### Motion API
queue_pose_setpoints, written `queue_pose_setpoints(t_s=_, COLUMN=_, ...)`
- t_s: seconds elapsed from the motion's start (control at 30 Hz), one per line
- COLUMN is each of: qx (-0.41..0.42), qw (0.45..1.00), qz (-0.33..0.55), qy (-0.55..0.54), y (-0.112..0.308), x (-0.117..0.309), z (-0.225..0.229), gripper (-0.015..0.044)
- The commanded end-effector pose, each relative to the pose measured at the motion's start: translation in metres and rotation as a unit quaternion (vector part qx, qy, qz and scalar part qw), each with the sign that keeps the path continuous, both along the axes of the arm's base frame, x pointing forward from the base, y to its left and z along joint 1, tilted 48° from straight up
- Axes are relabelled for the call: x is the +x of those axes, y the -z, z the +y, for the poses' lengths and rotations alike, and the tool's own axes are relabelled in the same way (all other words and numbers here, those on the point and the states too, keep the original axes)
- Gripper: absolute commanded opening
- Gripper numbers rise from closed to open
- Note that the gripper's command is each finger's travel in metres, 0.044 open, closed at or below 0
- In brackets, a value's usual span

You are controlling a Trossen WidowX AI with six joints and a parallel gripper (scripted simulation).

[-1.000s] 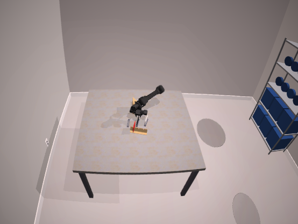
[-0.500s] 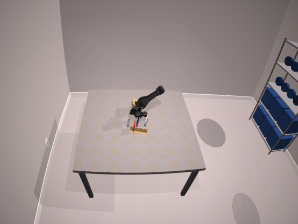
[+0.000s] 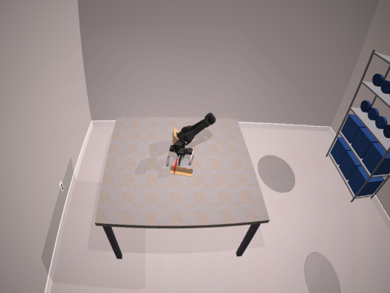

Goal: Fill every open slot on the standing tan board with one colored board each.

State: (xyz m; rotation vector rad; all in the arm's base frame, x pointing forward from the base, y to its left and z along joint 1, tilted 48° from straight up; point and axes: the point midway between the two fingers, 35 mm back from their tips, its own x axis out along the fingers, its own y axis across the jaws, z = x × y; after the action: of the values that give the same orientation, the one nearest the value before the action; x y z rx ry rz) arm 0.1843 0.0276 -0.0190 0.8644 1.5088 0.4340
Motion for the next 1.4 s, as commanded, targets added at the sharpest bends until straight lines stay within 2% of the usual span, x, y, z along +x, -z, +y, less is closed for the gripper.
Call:
queue_pose_setpoints(t_s=0.0, qx=0.003, qw=1.000, qz=0.003, qy=0.001, y=0.002, x=-0.001, z=0.002, gripper=0.0135)
queue_pose_setpoints(t_s=0.13, qx=0.003, qw=1.000, qz=0.003, qy=0.001, y=0.002, x=-0.001, z=0.002, gripper=0.0030)
queue_pose_setpoints(t_s=0.3, qx=0.003, qw=1.000, qz=0.003, qy=0.001, y=0.002, x=-0.001, z=0.002, gripper=0.0000)
queue_pose_setpoints(t_s=1.37, qx=0.002, qw=1.000, qz=0.004, qy=0.001, y=-0.030, x=-0.004, z=-0.033, gripper=0.0000)
